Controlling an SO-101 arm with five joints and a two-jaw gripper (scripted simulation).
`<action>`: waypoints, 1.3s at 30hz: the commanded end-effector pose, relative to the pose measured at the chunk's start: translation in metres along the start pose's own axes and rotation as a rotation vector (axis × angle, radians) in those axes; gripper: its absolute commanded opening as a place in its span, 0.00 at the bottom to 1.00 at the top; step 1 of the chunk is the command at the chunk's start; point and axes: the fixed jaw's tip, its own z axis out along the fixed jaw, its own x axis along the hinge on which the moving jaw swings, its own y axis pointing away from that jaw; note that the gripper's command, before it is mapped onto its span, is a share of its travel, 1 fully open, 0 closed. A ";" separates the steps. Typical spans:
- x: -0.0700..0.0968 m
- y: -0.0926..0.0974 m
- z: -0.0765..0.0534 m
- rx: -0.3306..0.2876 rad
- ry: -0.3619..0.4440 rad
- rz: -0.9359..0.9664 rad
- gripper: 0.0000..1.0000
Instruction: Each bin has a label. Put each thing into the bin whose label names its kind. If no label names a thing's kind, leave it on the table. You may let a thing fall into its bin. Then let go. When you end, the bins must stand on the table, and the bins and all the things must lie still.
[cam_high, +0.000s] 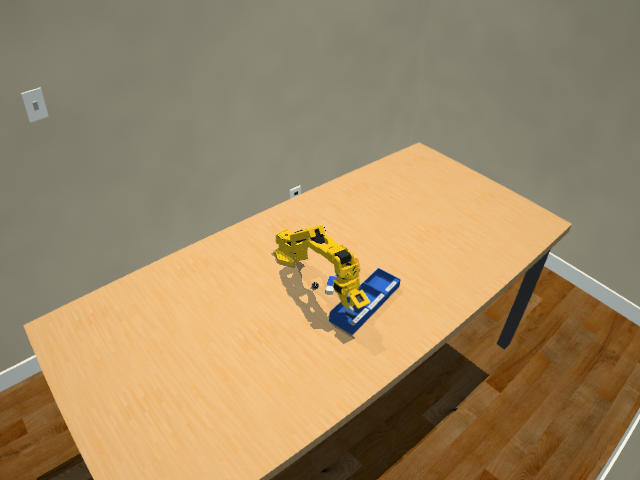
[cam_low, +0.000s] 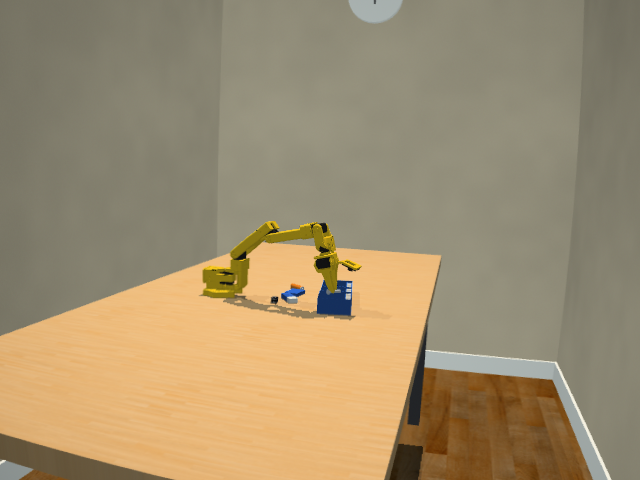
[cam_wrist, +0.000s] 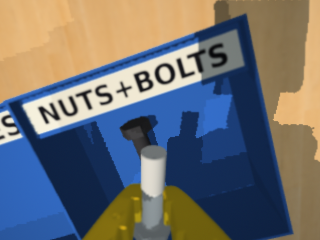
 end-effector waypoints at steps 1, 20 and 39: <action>-0.010 0.003 -0.009 -0.004 -0.061 0.000 0.00; -0.004 0.003 -0.006 -0.004 -0.023 0.000 0.00; 0.009 0.003 0.000 -0.003 0.063 0.000 0.00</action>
